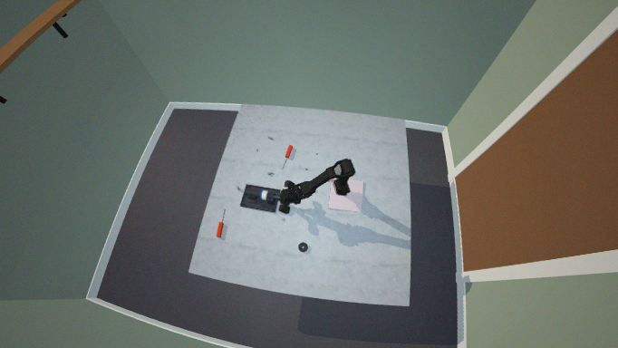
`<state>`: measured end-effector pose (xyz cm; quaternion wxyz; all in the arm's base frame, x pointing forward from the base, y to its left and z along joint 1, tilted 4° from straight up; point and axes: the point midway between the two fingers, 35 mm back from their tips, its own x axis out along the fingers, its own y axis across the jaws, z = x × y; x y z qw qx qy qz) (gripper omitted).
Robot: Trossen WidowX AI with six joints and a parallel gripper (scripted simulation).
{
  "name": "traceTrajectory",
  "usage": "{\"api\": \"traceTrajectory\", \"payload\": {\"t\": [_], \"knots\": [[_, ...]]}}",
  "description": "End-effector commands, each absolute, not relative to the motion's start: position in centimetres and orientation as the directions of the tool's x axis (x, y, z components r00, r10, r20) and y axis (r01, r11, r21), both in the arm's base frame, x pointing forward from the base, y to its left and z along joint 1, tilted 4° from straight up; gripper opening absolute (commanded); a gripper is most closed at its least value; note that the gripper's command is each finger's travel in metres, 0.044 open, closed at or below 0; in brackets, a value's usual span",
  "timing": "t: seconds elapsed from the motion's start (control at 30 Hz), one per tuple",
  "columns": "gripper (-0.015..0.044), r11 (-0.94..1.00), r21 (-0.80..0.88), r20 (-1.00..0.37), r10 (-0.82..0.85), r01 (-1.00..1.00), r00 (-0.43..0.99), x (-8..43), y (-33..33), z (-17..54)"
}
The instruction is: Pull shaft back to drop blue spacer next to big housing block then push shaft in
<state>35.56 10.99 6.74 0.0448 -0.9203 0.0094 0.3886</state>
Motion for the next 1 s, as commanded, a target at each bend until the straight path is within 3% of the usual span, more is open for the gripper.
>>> {"api": "traceTrajectory", "payload": {"t": [0.0, 0.97], "knots": [[0.0000, -0.995, -0.078, -0.716, 0.016, -0.057, 0.698, 35.47, 10.97, 6.75], [0.0000, -0.995, -0.078, -0.717, 0.016, -0.057, 0.697, 35.17, 10.99, 6.75]]}}
